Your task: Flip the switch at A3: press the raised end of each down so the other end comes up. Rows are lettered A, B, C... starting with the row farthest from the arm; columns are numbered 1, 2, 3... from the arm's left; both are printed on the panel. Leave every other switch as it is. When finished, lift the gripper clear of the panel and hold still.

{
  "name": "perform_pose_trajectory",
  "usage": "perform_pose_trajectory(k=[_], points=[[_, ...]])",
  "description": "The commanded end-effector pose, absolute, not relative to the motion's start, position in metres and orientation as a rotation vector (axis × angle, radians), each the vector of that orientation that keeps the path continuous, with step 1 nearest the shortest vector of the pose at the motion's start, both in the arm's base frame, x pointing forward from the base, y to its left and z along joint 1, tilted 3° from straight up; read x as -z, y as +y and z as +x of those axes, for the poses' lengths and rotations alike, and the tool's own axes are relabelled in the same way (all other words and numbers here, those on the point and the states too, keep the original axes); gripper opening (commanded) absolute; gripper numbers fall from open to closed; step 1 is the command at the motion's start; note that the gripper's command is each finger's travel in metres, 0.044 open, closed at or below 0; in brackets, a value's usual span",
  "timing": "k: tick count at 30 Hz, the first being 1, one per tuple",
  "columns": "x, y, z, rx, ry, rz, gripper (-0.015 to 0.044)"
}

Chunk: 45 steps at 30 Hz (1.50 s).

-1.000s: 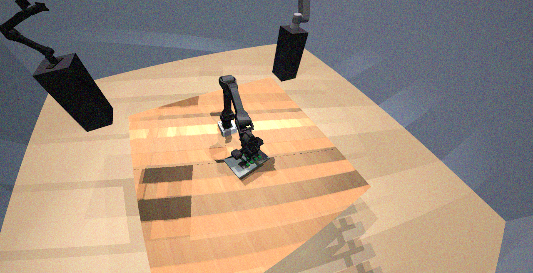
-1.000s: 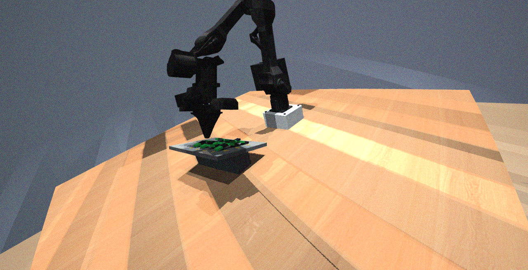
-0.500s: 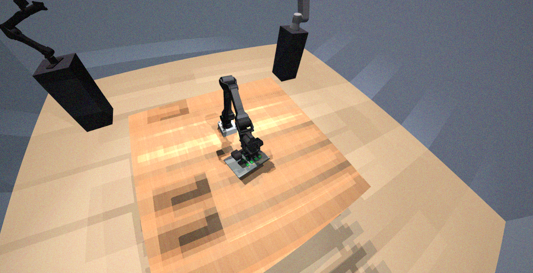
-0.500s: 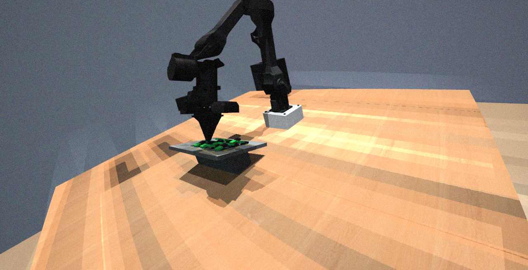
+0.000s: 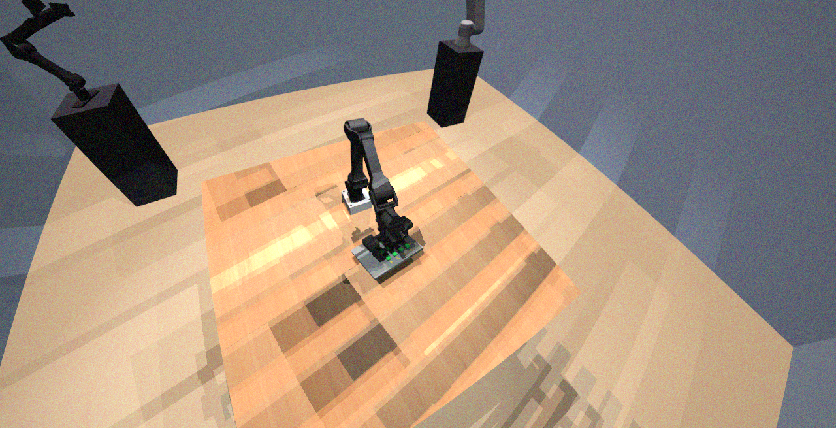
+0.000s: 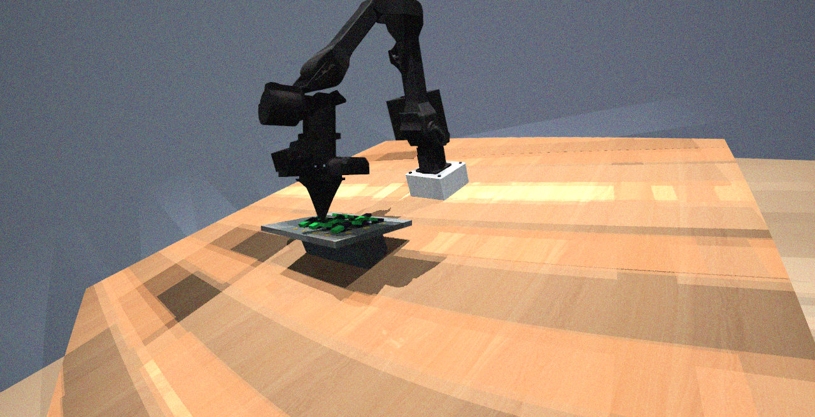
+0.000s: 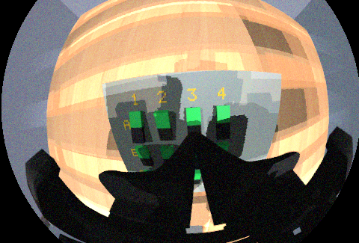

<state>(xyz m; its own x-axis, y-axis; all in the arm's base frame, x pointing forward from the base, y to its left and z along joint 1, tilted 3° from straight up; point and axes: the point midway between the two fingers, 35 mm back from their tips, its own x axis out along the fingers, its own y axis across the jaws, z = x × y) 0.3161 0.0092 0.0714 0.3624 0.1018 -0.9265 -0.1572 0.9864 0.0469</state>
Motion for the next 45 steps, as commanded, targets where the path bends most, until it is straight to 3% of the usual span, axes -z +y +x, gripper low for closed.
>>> perform_pose_trajectory(k=[1, 45], points=[[-0.0699, 0.0085, 0.3155, -0.16, 1.193, -0.052, 0.0], [-0.0651, 0.009, 0.3171, -0.16, 1.193, -0.052, 0.0]])
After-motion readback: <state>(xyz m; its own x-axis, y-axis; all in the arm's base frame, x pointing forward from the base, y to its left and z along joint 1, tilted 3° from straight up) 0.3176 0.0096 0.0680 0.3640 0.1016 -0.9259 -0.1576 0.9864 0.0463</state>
